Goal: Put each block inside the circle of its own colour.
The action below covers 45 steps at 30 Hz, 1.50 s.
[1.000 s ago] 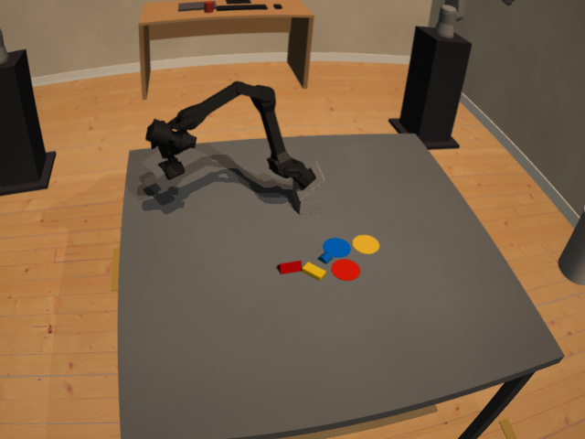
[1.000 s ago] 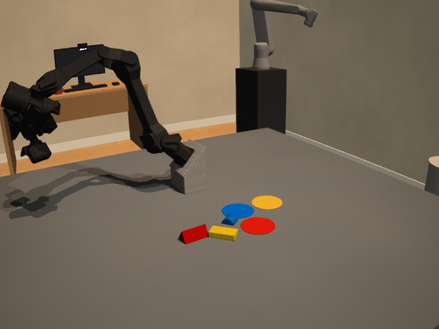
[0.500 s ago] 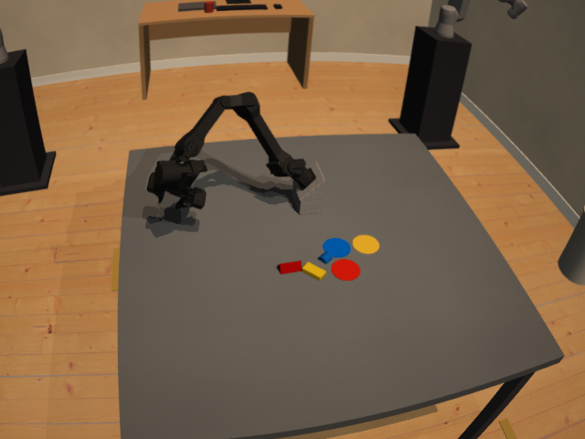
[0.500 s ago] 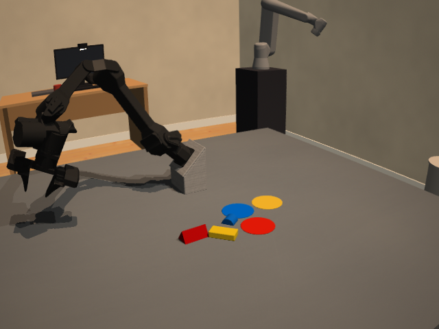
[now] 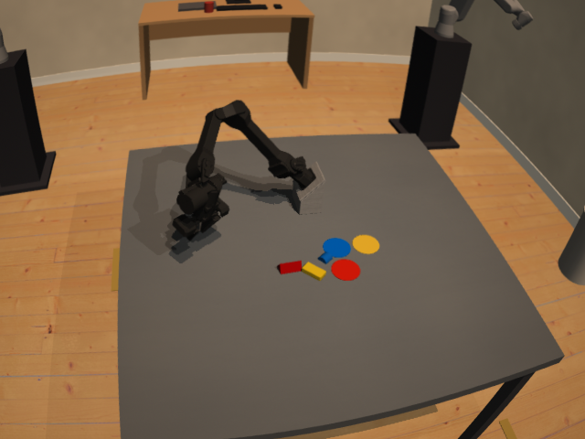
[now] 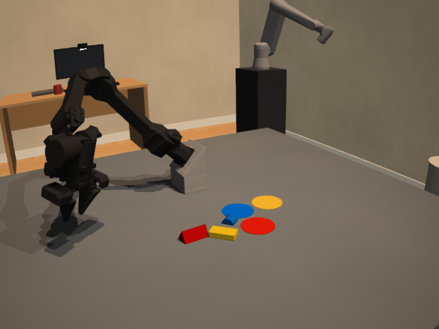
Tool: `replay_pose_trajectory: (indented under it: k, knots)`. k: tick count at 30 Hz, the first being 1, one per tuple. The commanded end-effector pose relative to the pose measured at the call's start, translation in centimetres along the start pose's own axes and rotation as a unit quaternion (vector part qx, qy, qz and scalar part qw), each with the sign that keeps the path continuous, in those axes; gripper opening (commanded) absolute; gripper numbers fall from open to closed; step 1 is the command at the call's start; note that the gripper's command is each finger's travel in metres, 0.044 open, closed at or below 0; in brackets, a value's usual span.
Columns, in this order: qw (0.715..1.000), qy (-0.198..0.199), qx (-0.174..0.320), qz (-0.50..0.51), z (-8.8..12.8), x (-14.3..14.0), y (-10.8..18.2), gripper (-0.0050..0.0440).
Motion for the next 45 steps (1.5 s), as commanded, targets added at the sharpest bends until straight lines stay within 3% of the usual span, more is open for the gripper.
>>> replay_pose_trajectory:
  k: [1,5,6,8,12,20,22,23,28,37,39,40,45]
  knots:
    - [0.991,-0.005,0.038,0.127,0.8,0.2,3.6,0.0265]
    - [0.982,-0.01,0.052,0.183,1.2,0.1,5.3,0.0265]
    - [0.964,-0.014,0.067,0.256,1.4,0.1,6.0,0.0265]
    - [0.948,-0.022,0.08,0.308,2.4,-0.4,8.8,0.0265]
    - [0.905,-0.036,0.101,0.412,3.6,-1.1,11.7,0.0265]
    - [0.776,-0.068,0.127,0.615,6.4,-3.5,17.2,0.0265]
    - [0.776,-0.068,0.127,0.615,6.4,-3.5,17.2,0.0265]
    - [0.725,-0.078,0.131,0.672,6.7,-3.9,17.8,0.0265]
    - [0.621,-0.097,0.132,0.766,9.2,-6.7,21.5,0.0265]
    - [0.386,-0.126,0.116,0.907,12.3,-11.5,25.4,0.0265]
    - [0.386,-0.126,0.116,0.907,12.3,-11.5,25.4,0.0265]
    - [0.314,-0.132,0.108,0.934,12.6,-11.9,25.8,0.0265]
    - [0.179,-0.135,0.087,0.971,14.4,-15.9,27.6,0.0265]
Point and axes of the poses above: the point midway between the two fingers, 35 mm back from their tips, its own z axis back along the fingers, its own x axis across the jaws, y = z × x, the point moved 7 cm from there along z, back along the fingers, and after that the axes turned 8 degrees about z, right-handed, at the moved point
